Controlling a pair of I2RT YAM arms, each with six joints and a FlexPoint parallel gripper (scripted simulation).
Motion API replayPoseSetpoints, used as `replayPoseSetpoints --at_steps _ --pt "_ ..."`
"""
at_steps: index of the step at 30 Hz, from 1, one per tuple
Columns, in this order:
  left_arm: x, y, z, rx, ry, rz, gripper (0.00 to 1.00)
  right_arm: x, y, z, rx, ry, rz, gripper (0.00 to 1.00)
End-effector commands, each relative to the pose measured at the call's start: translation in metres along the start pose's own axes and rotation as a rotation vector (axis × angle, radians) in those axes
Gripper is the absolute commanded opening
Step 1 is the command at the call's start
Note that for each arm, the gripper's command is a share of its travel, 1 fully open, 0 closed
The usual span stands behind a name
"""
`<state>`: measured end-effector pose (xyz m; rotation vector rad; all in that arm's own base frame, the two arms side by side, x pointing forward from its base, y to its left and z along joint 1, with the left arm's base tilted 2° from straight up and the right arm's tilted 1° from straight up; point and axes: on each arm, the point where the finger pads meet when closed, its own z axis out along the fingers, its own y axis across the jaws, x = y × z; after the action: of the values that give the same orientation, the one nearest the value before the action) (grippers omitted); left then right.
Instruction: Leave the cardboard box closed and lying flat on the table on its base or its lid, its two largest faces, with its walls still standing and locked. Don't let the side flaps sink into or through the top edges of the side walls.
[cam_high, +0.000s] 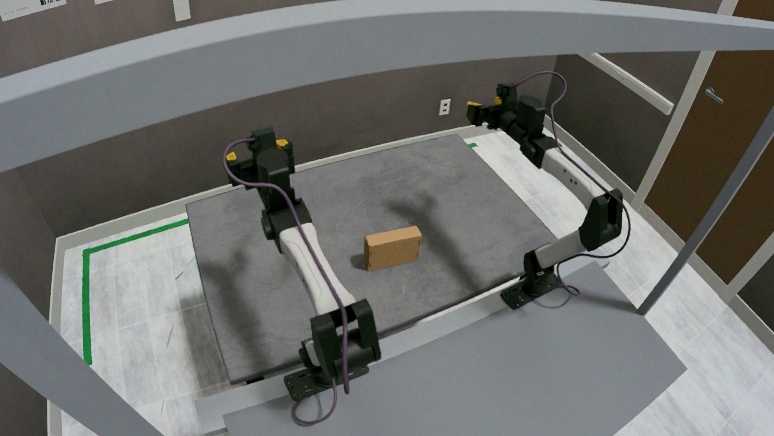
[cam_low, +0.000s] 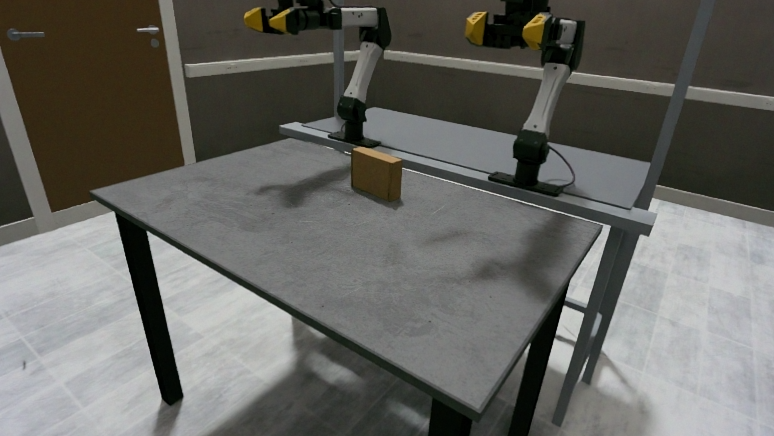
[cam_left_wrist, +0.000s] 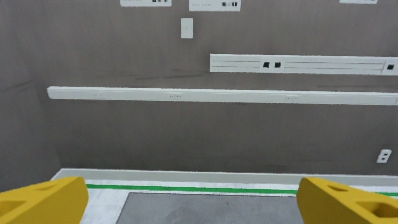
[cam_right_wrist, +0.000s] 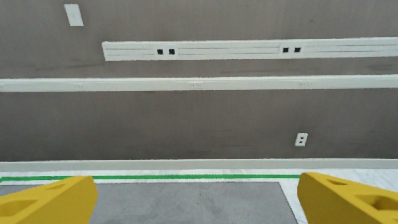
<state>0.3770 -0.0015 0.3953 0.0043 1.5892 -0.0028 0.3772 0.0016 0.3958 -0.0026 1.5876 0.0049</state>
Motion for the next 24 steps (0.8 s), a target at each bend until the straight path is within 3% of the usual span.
replayPoseSetpoints --at_steps 1,17,18,24 --pt "-0.007 0.001 -0.002 -0.004 -0.018 -0.001 1.00 -0.006 -0.002 -0.002 0.005 -0.017 -0.002 1.00" --pt "-0.007 0.001 -0.002 -0.004 -0.018 -0.001 1.00 -0.006 -0.002 -0.002 0.005 -0.017 -0.002 1.00" --pt "-0.016 -0.003 -0.010 -0.003 -0.014 -0.001 0.00 -0.016 0.003 -0.011 0.004 -0.014 0.001 0.00" --pt "0.014 -0.025 -0.025 0.018 0.162 -0.007 0.00 0.021 0.020 -0.022 -0.010 0.186 0.008 0.00"
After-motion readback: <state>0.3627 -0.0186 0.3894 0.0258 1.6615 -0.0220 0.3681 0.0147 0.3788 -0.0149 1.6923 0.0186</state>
